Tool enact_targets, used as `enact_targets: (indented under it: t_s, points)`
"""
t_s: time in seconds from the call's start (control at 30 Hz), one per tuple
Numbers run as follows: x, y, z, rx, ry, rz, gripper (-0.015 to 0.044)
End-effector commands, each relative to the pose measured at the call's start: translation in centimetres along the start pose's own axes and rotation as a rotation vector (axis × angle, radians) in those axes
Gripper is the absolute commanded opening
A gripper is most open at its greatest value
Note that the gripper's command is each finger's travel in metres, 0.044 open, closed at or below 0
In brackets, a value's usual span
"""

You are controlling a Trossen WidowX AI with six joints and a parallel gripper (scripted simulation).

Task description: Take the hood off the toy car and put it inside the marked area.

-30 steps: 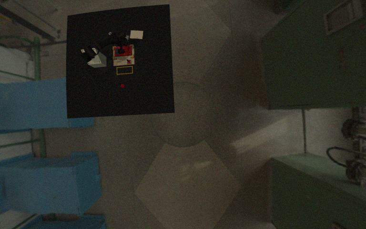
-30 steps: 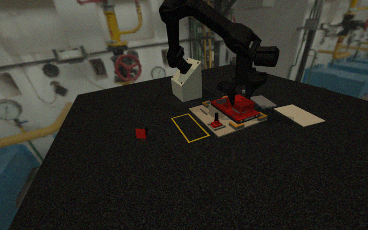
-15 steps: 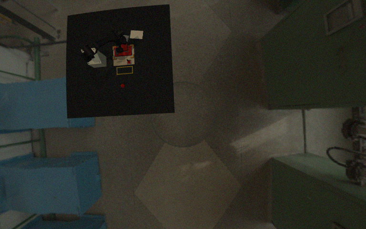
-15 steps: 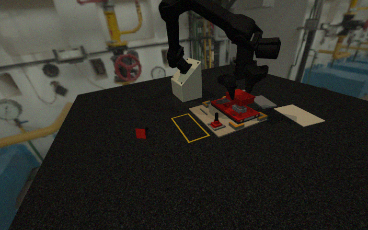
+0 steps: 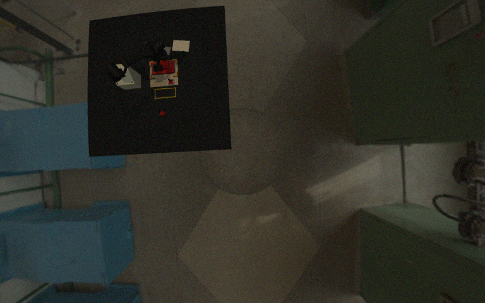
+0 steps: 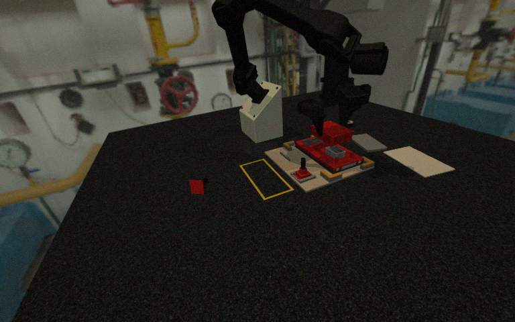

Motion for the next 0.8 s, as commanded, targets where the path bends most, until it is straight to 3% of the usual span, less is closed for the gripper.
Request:
enact_targets:
  t_s: [0.0, 0.77]
  points:
    - [0.3, 0.3, -2.0, 0.002, 0.003, -0.006, 0.0000]
    - [0.8, 0.2, -12.3, -0.001, 0.008, -0.009, 0.0000]
Point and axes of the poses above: the point midway between the two fingers, 35 mm back from their tips, its own x axis back along the fingers, its own z axis across the jaws, y = z × x, the point moved 7 cm from there along x, back along the fingers, and after that the axes turned 4 degrees about -x, right-handed, at the moved point
